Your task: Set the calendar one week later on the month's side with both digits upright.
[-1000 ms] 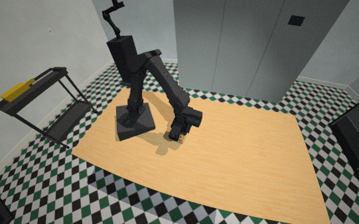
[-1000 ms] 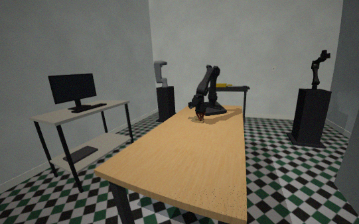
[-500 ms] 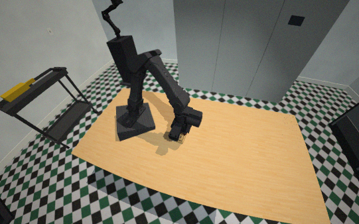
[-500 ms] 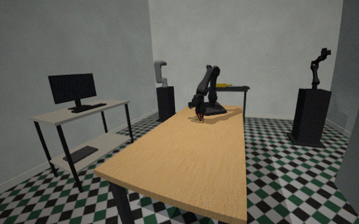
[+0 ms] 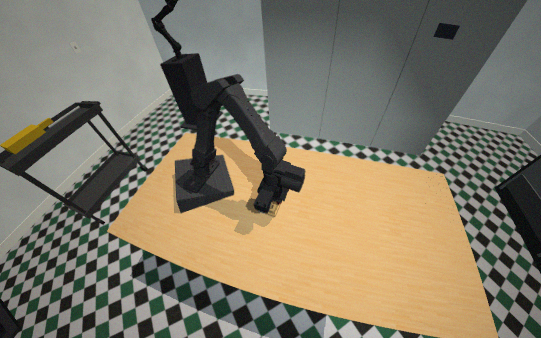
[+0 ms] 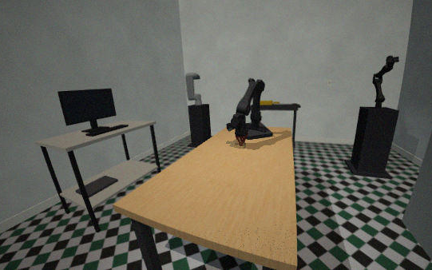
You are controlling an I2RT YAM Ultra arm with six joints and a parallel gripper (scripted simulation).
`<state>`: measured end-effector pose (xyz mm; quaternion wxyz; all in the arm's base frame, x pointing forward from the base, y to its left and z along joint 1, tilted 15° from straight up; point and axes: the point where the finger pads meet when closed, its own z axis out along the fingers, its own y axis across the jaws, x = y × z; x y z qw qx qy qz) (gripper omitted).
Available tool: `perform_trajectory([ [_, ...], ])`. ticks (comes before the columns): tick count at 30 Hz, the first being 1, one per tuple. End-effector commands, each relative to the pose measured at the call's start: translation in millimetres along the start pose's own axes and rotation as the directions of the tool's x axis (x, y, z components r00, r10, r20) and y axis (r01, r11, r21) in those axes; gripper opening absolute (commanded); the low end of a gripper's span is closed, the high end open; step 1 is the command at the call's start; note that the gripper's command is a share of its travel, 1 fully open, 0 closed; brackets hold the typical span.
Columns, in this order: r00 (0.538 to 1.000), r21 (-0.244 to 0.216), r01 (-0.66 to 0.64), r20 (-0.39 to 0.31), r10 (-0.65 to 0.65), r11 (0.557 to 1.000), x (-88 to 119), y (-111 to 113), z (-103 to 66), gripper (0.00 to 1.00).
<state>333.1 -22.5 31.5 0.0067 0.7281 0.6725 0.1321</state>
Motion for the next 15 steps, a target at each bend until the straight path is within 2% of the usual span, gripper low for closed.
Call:
perform_trajectory([
  [1, 1.0, -0.008, 0.001, 0.009, -0.001, 1.0, -1.3, 1.8, -2.1, 0.37],
  [5, 1.0, -0.008, 0.001, 0.009, -0.001, 1.0, -1.3, 1.8, -2.1, 0.41],
  [6, 1.0, -0.008, 0.001, 0.009, -0.001, 1.0, -1.3, 1.8, -2.1, 0.45],
  [15, 1.0, -0.008, 0.001, 0.009, -0.001, 1.0, -1.3, 1.8, -2.1, 0.45],
])
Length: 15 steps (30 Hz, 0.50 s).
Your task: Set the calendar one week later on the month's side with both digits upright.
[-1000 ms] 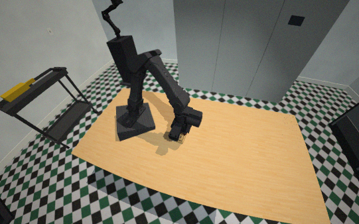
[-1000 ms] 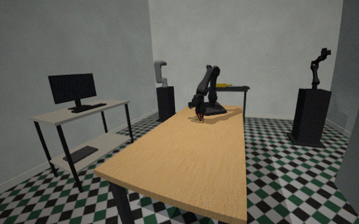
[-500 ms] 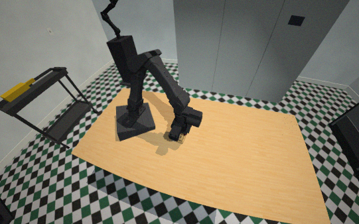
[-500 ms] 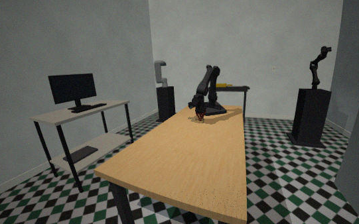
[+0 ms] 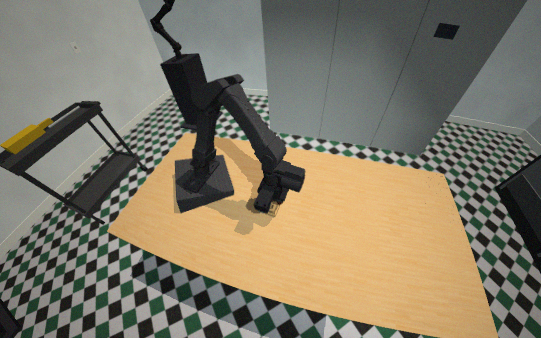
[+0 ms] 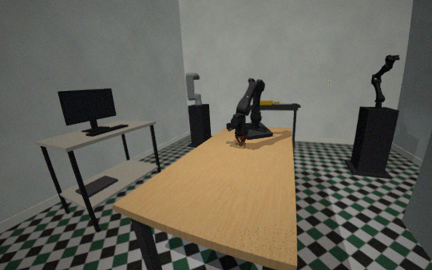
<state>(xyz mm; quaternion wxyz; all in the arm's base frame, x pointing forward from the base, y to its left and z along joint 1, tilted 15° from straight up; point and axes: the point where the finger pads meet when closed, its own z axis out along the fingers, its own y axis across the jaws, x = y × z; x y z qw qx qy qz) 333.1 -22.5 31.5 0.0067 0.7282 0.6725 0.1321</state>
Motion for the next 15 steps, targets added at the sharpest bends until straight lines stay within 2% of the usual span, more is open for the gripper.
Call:
perform_trajectory([
  [1, 1.0, -0.008, 0.001, 0.009, -0.001, 1.0, -1.3, 1.8, -2.1, 0.45],
  [7, 1.0, -0.008, 0.001, 0.009, -0.001, 1.0, -1.3, 1.8, -7.4, 0.45],
  [14, 1.0, -0.008, 0.001, 0.009, -0.001, 1.0, -1.1, 1.7, -36.5, 0.45],
  [15, 1.0, -0.008, 0.001, 0.009, -0.001, 1.0, -1.1, 1.7, -36.5, 0.45],
])
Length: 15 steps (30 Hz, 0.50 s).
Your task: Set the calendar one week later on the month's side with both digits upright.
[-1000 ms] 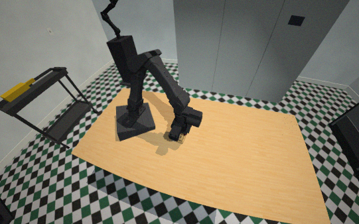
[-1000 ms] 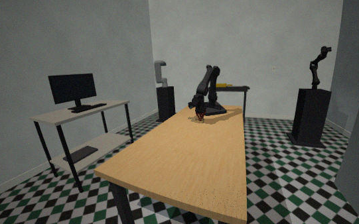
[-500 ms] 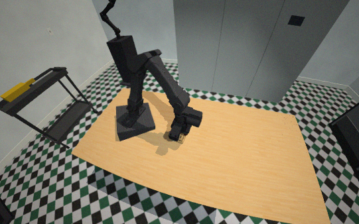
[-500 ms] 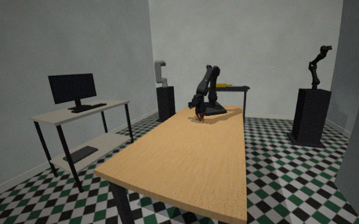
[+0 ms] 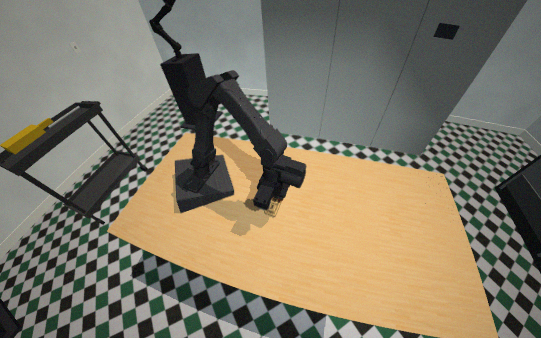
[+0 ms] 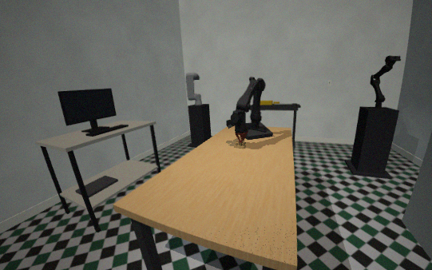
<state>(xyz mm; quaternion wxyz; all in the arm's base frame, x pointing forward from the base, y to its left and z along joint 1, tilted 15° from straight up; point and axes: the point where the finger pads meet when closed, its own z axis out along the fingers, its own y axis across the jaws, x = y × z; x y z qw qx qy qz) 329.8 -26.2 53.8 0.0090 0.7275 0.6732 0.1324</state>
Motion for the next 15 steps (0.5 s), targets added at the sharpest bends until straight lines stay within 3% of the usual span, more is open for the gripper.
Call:
perform_trajectory([
  [1, 1.0, -0.005, -0.002, 0.006, 0.002, 1.0, -1.3, 0.4, -13.7, 0.45],
  [9, 1.0, -0.005, -0.002, 0.007, 0.002, 1.0, -1.1, 0.3, -55.6, 0.45],
  [15, 1.0, -0.005, -0.002, 0.007, 0.002, 1.0, -1.0, 0.3, -68.7, 0.45],
])
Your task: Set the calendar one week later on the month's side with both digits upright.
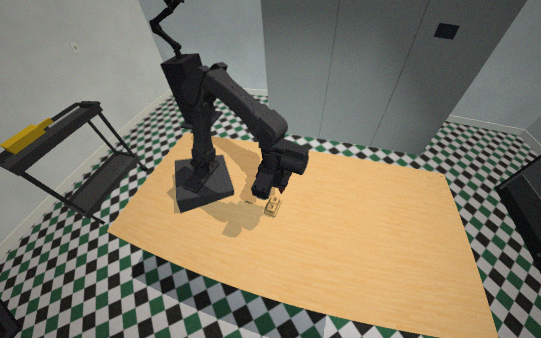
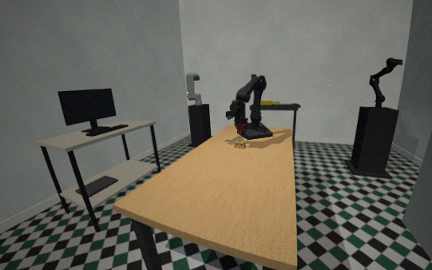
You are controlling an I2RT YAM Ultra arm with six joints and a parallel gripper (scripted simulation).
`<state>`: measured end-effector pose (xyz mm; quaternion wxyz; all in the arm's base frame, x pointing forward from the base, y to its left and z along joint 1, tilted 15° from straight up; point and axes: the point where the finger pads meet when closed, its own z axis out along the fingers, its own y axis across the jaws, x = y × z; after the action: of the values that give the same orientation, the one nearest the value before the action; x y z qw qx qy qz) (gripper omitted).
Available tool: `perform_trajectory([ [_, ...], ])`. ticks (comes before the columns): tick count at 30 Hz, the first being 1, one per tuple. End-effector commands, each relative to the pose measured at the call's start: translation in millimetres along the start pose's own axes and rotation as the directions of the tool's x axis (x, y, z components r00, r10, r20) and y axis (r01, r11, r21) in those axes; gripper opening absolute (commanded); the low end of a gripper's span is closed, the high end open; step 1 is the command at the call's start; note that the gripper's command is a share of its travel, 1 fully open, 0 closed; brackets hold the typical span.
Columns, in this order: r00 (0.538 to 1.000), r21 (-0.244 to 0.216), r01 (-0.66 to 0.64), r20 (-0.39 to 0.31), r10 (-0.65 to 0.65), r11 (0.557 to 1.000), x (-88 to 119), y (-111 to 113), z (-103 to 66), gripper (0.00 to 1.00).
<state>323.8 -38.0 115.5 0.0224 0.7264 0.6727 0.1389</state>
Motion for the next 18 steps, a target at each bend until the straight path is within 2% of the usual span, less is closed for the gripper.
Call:
perform_trajectory([
  [1, 1.0, 0.024, -0.006, -0.001, 0.006, 1.0, -0.2, -6.6, -6.7, 0.45],
  [5, 1.0, 0.024, -0.006, -0.001, 0.006, 1.0, -0.2, -6.6, -6.9, 0.45],
  [6, 1.0, 0.024, -0.006, -0.001, 0.006, 1.0, -0.2, -6.6, -6.9, 1.0],
  [18, 1.0, 0.024, -0.006, -0.001, 0.006, 1.0, -0.2, -6.6, -6.9, 1.0],
])
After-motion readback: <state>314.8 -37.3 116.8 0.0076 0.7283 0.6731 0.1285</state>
